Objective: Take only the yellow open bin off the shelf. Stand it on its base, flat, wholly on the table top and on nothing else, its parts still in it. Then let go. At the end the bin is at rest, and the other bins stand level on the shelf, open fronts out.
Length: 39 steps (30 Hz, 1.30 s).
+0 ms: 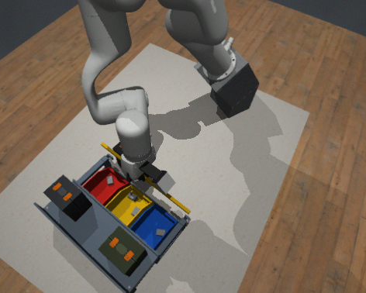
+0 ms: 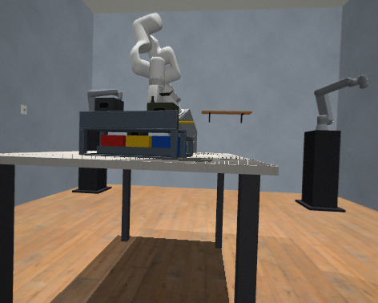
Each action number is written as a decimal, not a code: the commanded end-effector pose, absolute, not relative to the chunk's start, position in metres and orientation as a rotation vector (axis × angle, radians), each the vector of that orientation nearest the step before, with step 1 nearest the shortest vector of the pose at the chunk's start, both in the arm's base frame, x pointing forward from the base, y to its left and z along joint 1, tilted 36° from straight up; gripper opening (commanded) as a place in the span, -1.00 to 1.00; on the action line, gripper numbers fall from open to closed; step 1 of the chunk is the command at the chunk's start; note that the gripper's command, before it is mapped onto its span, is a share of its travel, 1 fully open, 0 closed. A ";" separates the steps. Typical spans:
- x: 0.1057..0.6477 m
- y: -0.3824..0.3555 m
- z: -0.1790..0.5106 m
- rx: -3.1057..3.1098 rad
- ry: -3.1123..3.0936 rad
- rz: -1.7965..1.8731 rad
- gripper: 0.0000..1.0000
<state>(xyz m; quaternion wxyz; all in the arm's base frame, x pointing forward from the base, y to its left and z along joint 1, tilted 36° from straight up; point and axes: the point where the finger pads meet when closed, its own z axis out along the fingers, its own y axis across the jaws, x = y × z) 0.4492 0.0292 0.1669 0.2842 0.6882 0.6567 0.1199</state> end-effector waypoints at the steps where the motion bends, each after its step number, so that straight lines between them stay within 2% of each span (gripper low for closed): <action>1: 0.450 0.030 0.168 1.839 1.756 0.325 -1.00; 10: 0.450 0.030 0.168 1.839 1.756 0.325 -1.00; 15: 0.417 0.029 0.146 1.839 1.756 0.325 -1.00; 27: 0.417 0.029 0.146 1.839 1.756 0.325 -1.00; 32: 0.384 0.028 0.124 1.840 1.756 0.324 -1.00; 39: 0.384 0.028 0.124 1.840 1.756 0.324 -1.00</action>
